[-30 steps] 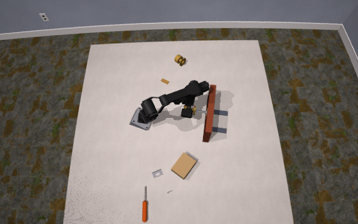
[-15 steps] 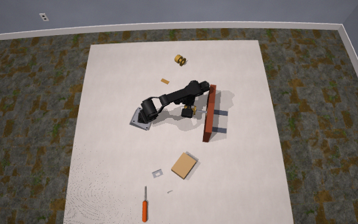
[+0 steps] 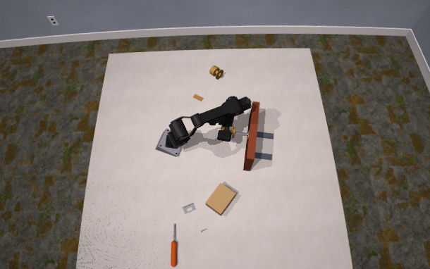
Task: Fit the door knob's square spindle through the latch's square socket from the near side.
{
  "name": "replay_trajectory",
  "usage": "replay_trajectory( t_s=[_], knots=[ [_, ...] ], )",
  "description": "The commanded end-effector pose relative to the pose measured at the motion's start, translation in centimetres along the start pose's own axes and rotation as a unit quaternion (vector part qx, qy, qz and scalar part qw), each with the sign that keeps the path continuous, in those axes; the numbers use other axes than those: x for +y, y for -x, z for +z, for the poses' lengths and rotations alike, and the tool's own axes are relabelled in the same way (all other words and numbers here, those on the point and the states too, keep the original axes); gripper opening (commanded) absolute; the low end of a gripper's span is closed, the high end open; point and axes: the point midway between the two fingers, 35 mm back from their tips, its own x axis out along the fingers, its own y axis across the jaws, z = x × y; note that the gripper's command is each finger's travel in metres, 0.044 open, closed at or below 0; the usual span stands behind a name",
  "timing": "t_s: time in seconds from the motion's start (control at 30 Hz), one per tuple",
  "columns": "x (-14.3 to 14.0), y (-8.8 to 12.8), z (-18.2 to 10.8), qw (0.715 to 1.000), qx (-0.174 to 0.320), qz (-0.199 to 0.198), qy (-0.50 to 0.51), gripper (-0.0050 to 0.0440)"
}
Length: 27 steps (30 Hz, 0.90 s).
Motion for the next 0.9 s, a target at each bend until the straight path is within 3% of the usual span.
replay_trajectory(
  t_s=[0.0,0.87],
  knots=[
    [0.18,0.03,-0.05,1.000,0.002,0.002,-0.003,0.0000],
    [0.04,0.07,-0.10,1.000,0.000,0.000,0.003,0.0000]
  ],
)
